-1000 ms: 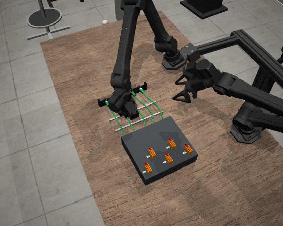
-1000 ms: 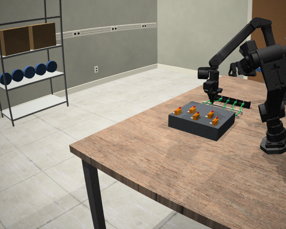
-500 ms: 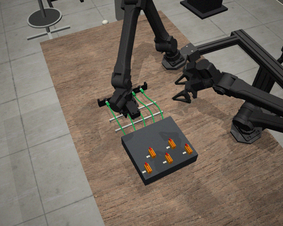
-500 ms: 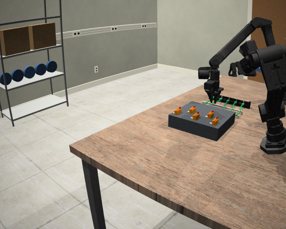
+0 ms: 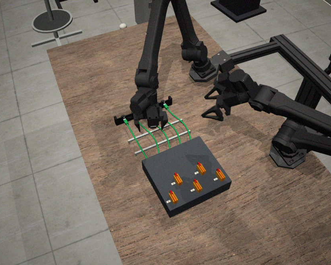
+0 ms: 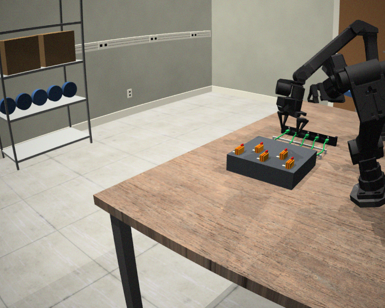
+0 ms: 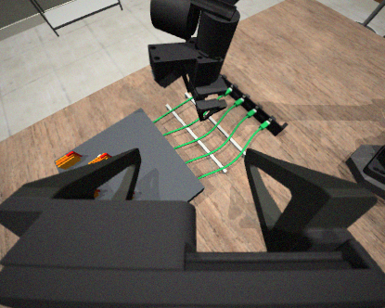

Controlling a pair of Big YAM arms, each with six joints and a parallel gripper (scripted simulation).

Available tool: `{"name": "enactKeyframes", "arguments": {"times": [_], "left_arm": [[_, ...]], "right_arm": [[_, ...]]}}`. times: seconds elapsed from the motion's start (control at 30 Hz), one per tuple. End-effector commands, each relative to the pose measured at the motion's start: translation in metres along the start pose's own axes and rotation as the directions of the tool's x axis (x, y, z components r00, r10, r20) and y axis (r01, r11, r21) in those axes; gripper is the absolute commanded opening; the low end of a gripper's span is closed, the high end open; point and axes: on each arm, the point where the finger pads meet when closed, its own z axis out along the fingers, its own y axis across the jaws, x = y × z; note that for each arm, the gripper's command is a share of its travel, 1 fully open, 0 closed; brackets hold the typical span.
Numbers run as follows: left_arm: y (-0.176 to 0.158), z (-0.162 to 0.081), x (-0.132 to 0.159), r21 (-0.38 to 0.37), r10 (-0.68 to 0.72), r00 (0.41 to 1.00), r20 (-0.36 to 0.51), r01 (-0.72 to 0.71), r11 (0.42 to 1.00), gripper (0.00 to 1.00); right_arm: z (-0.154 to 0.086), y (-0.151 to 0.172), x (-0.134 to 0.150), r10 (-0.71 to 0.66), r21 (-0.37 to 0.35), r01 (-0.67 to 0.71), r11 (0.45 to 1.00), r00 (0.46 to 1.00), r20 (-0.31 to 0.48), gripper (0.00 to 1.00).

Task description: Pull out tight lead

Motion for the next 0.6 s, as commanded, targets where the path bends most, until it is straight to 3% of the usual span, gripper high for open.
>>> {"name": "enactKeyframes", "arguments": {"times": [0.0, 0.17, 0.23, 0.4, 0.57], "left_arm": [[0.005, -0.003, -0.030, 0.000, -0.027, 0.999, 0.048, 0.027, 1.000, 1.00], [0.005, -0.003, -0.030, 0.000, -0.027, 0.999, 0.048, 0.027, 1.000, 1.00], [0.005, -0.003, -0.030, 0.000, -0.027, 0.999, 0.048, 0.027, 1.000, 1.00], [0.005, -0.003, -0.030, 0.000, -0.027, 0.999, 0.048, 0.027, 1.000, 1.00], [0.005, -0.003, -0.030, 0.000, -0.027, 0.999, 0.048, 0.027, 1.000, 1.00]], "right_arm": [[-0.030, -0.009, -0.017, 0.191, 0.069, -0.200, 0.977, 0.974, 0.121, 1.00], [-0.054, -0.009, -0.020, 0.363, 0.081, -0.392, 0.916, 0.900, 0.242, 1.00], [-0.054, -0.009, -0.020, 0.363, 0.081, -0.392, 0.916, 0.900, 0.242, 1.00], [-0.081, -0.007, -0.023, 0.526, 0.061, -0.587, 0.807, 0.762, 0.377, 1.00], [-0.108, -0.013, -0.031, 0.579, 0.053, -0.679, 0.732, 0.662, 0.476, 1.00]]}}
